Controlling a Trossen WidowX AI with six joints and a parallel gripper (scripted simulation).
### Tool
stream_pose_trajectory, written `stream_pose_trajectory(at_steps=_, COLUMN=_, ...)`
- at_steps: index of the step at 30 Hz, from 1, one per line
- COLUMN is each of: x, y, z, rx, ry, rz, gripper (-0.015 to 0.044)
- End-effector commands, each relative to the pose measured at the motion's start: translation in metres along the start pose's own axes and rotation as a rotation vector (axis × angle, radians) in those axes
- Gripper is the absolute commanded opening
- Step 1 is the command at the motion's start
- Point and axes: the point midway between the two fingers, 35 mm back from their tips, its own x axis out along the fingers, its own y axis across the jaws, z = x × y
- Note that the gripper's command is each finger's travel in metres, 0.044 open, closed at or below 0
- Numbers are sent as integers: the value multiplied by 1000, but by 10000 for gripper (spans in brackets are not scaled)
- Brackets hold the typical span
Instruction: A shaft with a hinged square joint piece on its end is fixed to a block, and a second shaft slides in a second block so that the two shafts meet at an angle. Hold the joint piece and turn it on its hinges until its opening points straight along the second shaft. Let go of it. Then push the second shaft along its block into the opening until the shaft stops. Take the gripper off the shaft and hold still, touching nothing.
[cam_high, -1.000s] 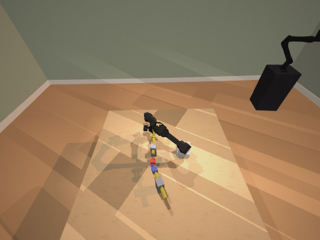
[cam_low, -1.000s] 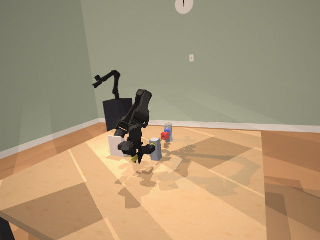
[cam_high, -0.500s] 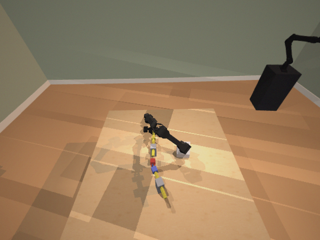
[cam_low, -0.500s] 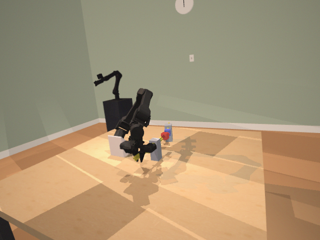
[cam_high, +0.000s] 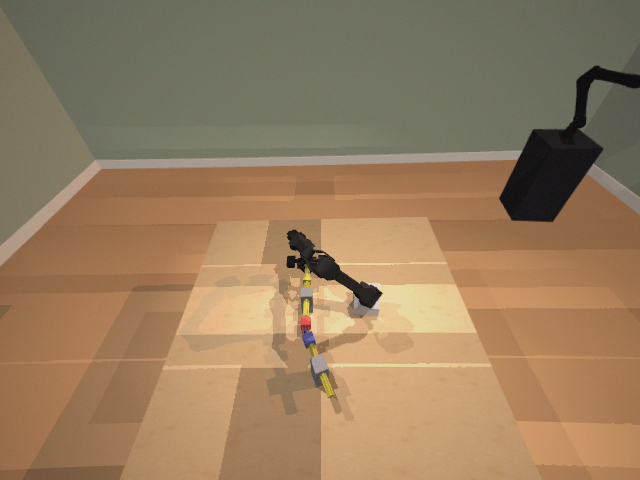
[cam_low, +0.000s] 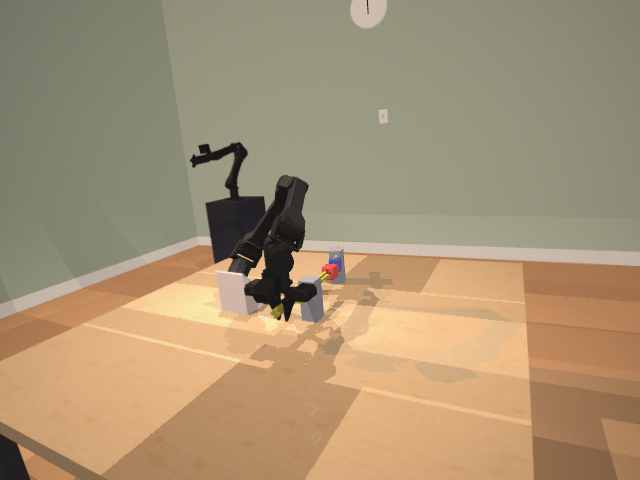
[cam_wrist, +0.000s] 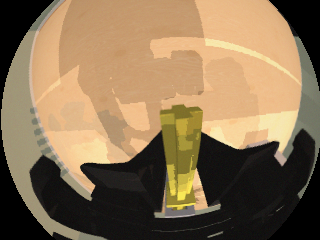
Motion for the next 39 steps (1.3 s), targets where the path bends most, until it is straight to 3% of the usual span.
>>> stream_pose_trajectory(at_steps=1, x=1, y=0, z=-9, rx=2, ry=4, rz=1, gripper=0)
stream_pose_trajectory(at_steps=39, x=0, y=0, z=-47, rx=3, ry=2, rz=-2, gripper=0)
